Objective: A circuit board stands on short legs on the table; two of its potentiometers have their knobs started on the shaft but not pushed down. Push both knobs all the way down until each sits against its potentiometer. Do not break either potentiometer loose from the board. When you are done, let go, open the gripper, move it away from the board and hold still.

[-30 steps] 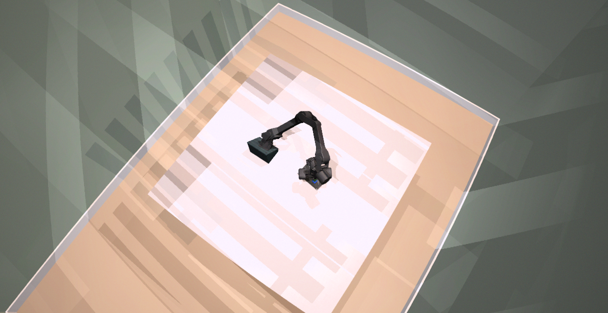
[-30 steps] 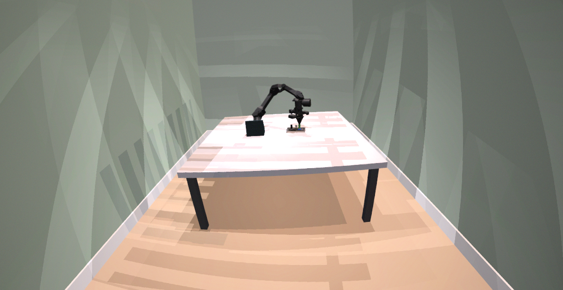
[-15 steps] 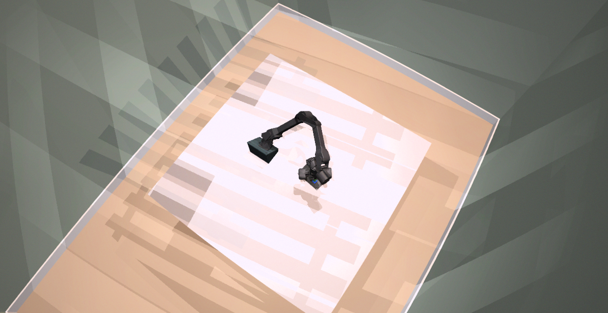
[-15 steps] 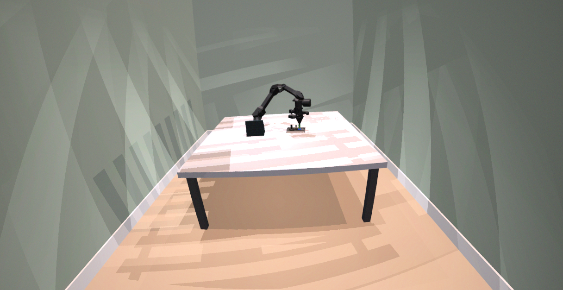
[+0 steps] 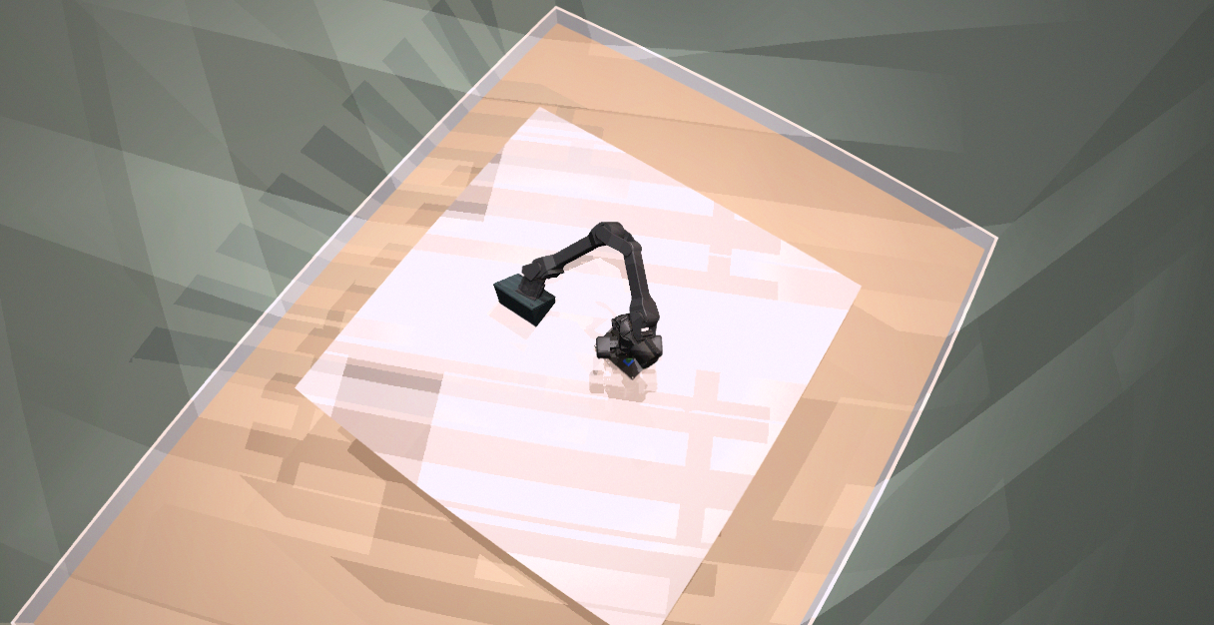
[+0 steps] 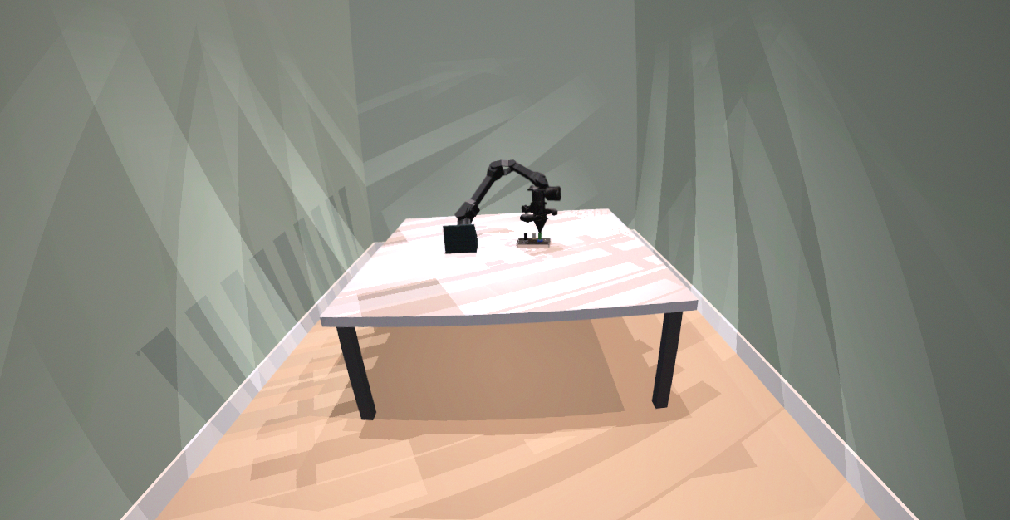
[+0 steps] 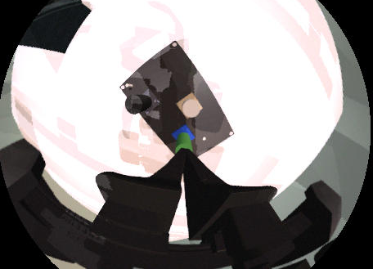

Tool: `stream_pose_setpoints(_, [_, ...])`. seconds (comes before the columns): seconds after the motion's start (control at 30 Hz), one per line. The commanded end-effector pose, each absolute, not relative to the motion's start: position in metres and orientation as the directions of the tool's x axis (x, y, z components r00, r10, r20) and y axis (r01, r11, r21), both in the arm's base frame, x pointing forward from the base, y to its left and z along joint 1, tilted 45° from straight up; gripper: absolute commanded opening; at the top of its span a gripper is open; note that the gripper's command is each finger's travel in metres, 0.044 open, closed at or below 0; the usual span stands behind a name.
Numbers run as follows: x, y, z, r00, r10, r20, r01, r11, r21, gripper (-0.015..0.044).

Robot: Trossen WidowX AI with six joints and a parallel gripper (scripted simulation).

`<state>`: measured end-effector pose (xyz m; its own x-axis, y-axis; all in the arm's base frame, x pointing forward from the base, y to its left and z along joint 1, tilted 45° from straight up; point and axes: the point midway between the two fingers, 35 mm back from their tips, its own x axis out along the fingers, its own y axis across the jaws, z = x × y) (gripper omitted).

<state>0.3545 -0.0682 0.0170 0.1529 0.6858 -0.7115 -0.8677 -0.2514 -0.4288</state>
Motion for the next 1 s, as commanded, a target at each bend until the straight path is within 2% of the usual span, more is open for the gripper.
stream_pose_setpoints(0.0, [0.355, -0.068, 0.018, 0.142, 0.688, -0.711, -0.864, -0.264, -0.429, 0.0])
stream_pose_setpoints(0.3, [0.352, -0.078, 0.029, 0.142, 0.688, -0.712, -0.864, -0.265, -0.428, 0.0])
stream_pose_setpoints(0.63, [0.345, -0.076, 0.027, 0.146, 0.687, -0.712, -0.866, -0.259, -0.428, 0.0263])
stream_pose_setpoints(0.87, [0.254, -0.077, 0.042, 0.14, 0.681, -0.718, -0.869, -0.263, -0.419, 0.044])
stream_pose_setpoints(0.97, [0.215, -0.068, 0.045, 0.137, 0.684, -0.716, -0.869, -0.264, -0.418, 0.044])
